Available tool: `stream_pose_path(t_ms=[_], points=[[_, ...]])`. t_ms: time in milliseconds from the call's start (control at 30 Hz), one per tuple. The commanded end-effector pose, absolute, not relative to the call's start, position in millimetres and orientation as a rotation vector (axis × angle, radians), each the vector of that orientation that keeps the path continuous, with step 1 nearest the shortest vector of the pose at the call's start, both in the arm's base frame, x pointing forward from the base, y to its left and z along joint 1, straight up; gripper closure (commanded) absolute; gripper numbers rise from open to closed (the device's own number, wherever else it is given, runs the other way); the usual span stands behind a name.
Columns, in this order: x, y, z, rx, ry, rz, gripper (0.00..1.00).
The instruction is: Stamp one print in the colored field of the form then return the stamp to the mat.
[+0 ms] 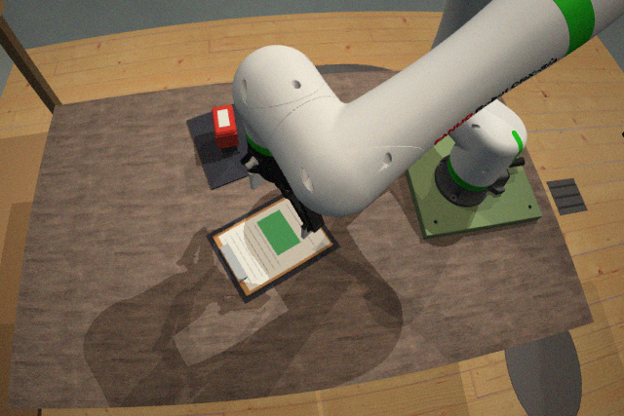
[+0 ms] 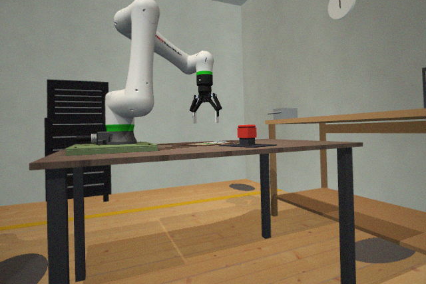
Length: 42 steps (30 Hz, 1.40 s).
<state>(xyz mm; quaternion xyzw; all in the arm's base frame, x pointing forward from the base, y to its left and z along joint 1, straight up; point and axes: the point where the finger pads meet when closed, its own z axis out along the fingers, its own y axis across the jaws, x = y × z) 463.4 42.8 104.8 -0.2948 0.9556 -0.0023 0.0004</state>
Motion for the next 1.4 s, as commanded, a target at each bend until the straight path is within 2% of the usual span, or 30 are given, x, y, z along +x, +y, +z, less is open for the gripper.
stream_pose_path(t_ms=[0,700,767,800,1333,1367], points=[[464,43,108,-0.802,3.036,-0.008,0.00],[465,43,177,0.668,3.065,0.036,0.00],[465,43,177,0.668,3.065,0.036,0.00],[465,43,180,0.862,3.017,0.042,0.00],[464,43,194,1.703,2.645,0.048,0.00],[464,42,194,1.866,2.533,0.038,0.45]])
